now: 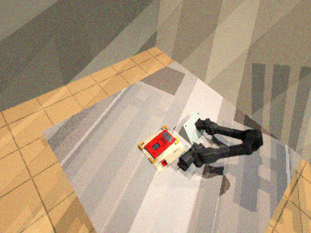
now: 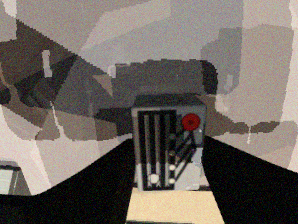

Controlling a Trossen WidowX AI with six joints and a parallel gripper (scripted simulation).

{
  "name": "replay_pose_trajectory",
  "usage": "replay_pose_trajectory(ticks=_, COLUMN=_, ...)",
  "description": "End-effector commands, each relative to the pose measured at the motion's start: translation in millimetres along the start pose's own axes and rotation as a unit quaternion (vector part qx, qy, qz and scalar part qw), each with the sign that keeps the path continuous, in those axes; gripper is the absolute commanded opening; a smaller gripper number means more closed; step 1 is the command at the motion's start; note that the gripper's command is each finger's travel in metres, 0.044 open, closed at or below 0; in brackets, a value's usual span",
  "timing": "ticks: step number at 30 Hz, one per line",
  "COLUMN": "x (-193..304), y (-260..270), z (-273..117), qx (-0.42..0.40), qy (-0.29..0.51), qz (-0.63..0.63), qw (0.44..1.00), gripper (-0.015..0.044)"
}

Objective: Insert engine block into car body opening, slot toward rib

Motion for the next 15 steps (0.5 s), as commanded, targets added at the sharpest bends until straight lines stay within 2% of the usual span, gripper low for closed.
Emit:
replay_pose_trajectory(ticks=1, x=0, y=0, z=0, qx=0.0, qy=-0.002, qz=0.002, qw=1.0, gripper=0.0125)
replay_pose_trajectory(ticks=5, x=0, y=0, z=0, qx=0.0, qy=-0.002, qz=0.002, qw=1.0, gripper=0.0098)
replay_pose_trajectory(ticks=9, x=0, y=-1, z=-4, qx=0.0, qy=-0.001, qz=0.003, qw=1.0, gripper=0.0)
replay_pose_trajectory(ticks=15, x=0, y=-5, z=-22, qx=0.002, qy=0.002, qz=0.003, qw=1.0, gripper=0.0)
Point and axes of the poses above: the point midway between the two fingers, 35 mm back from their tips, its own z axis out along the fingers, its own y axis across the jaws, x = y × z, the point moved 8 cm from there along -z, back along the fingers, and after that the axes turned 14 degrees about z, right-handed, at the moved point
